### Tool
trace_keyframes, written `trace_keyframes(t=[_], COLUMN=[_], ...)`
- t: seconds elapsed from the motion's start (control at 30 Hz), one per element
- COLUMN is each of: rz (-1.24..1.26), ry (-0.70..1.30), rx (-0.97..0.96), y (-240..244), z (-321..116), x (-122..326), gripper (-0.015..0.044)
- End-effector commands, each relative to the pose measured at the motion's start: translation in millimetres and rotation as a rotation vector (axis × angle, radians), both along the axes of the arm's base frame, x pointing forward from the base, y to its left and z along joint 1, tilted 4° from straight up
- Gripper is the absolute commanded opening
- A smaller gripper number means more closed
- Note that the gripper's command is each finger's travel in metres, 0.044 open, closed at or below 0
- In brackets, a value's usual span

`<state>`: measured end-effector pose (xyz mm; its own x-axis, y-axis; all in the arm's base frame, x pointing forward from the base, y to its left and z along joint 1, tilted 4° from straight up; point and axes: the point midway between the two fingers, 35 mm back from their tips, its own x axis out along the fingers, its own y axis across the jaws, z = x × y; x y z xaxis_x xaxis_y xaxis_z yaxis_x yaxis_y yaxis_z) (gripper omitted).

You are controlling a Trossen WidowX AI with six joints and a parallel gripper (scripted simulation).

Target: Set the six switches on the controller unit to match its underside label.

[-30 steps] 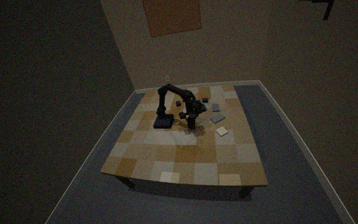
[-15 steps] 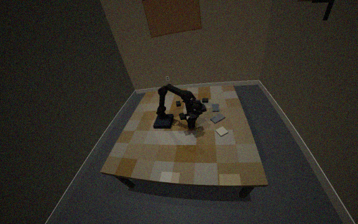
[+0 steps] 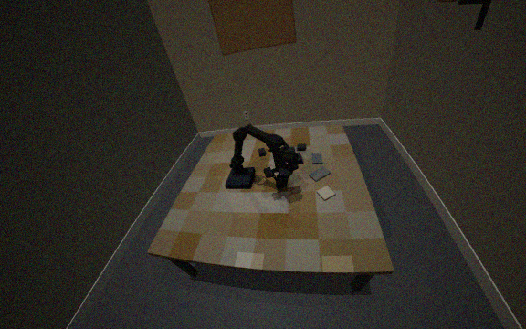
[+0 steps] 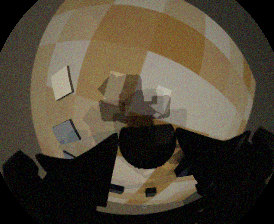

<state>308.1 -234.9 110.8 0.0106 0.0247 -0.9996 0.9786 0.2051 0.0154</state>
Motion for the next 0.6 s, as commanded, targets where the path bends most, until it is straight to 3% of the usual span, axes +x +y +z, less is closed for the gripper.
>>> trace_keyframes(t=[0.0,0.57], rz=[0.005,0.005], ry=[0.015,0.015], rx=[0.008,0.007], y=[-3.1,-14.5], z=[-8.5,-15.3], x=[0.8,3.2], gripper=[0.0338,0.0338])
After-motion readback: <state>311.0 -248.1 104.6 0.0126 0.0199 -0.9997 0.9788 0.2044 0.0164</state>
